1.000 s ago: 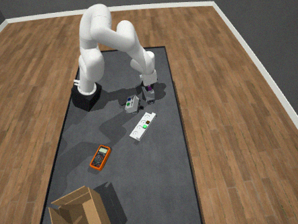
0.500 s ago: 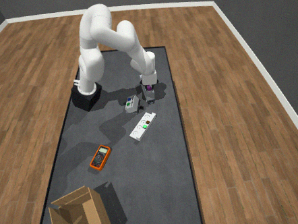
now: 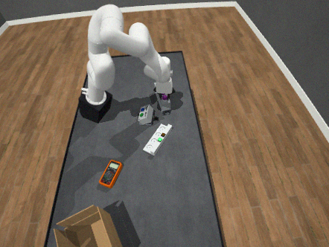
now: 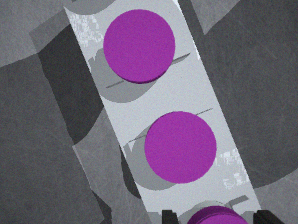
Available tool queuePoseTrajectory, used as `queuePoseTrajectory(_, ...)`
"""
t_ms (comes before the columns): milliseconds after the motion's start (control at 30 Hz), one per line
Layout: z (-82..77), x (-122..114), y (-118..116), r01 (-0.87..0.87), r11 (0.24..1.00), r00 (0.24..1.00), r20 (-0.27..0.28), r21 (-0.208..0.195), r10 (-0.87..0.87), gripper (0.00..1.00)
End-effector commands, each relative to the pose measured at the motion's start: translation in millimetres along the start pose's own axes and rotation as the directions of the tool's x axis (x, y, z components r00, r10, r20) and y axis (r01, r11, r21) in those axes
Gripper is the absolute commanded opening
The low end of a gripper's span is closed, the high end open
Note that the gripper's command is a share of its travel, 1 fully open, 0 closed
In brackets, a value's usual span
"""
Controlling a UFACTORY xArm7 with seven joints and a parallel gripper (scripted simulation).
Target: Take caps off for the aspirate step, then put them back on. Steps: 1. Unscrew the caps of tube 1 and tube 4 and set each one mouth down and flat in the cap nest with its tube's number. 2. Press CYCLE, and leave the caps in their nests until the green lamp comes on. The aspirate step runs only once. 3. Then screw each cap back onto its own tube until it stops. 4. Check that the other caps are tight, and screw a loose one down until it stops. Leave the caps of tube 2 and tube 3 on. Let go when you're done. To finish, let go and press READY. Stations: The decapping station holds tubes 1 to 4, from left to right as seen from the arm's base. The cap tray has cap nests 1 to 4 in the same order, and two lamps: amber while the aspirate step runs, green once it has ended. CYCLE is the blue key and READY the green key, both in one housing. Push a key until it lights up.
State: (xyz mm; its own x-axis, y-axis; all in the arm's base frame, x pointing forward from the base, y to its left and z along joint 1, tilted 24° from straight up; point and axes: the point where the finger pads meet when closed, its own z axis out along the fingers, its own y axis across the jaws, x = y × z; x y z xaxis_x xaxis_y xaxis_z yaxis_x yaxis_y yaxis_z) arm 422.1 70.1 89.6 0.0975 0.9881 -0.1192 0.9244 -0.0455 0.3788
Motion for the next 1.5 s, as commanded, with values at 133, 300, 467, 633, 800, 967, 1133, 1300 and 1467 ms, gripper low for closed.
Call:
queuePoseTrajectory(133, -2.0, 1.1, 3.1, -0.006, 1.0, 1.0, 0.0, -0.013, 0.006, 0.46)
queuePoseTrajectory(300, -2.9, 1.1, 3.0, 0.114, 0.993, 0.993, 0.002, -0.013, -0.114, 0.46)
queuePoseTrajectory(467, -2.9, 1.1, 3.1, 0.309, 0.951, 0.951, 0.004, -0.012, -0.309, 0.46)
queuePoseTrajectory(633, -2.9, 1.1, 3.0, 0.457, 0.89, 0.89, 0.006, -0.011, -0.457, 0.46)
queuePoseTrajectory(800, -2.9, 1.1, 3.0, 0.593, 0.805, 0.806, 0.008, -0.01, -0.593, 0.46)
queuePoseTrajectory(967, -2.9, 1.1, 3.0, 0.741, 0.672, 0.672, 0.01, -0.009, -0.741, 0.46)
queuePoseTrajectory(1133, -2.9, 1.1, 3.0, 0.859, 0.511, 0.511, 0.011, -0.006, -0.859, 0.46)
queuePoseTrajectory(1300, -2.9, 1.1, 3.0, 0.914, 0.405, 0.405, 0.012, -0.005, -0.914, 0.46)
queuePoseTrajectory(1467, -2.9, 1.1, 3.0, 0.922, 0.388, 0.388, 0.012, -0.005, -0.922, 0.46)
